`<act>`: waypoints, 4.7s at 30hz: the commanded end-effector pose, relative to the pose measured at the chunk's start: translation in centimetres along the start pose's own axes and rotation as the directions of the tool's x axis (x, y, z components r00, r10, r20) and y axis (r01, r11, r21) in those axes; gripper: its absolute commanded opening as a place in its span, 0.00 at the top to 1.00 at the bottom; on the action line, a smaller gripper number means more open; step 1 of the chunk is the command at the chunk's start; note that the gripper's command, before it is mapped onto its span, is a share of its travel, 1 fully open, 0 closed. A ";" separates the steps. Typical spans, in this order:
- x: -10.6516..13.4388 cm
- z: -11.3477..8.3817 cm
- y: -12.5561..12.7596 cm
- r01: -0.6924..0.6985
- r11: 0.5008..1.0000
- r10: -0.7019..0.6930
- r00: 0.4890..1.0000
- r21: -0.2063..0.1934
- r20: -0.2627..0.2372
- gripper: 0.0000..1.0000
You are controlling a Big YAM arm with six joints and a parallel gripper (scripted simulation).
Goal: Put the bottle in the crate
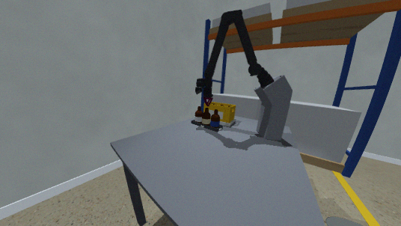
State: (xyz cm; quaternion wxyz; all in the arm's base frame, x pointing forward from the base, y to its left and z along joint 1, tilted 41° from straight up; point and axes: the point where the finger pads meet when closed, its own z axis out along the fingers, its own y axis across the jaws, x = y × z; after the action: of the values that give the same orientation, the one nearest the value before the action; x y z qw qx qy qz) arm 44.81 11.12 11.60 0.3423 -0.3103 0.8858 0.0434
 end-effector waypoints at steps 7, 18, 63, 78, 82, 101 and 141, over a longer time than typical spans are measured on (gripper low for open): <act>-1.5 0.3 -0.2 -0.003 1.000 0.003 1.000 0.005 0.023 0.39; -1.5 0.3 -0.1 -0.004 1.000 0.004 1.000 0.002 0.015 0.39; -1.0 0.3 0.1 -0.005 1.000 0.005 1.000 0.000 0.012 0.39; -0.8 0.2 0.2 -0.005 1.000 0.005 1.000 0.000 0.012 0.39; -0.8 0.2 0.2 -0.005 1.000 0.005 1.000 0.000 0.012 0.39; -0.8 0.2 0.2 -0.005 1.000 0.005 1.000 0.000 0.012 0.39; -0.3 0.2 0.4 -0.005 1.000 0.005 1.000 -0.001 0.011 0.39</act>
State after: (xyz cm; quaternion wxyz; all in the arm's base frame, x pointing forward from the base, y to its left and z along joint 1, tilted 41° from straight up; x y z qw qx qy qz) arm 44.96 11.21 11.75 0.3437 -0.3102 0.8853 0.0431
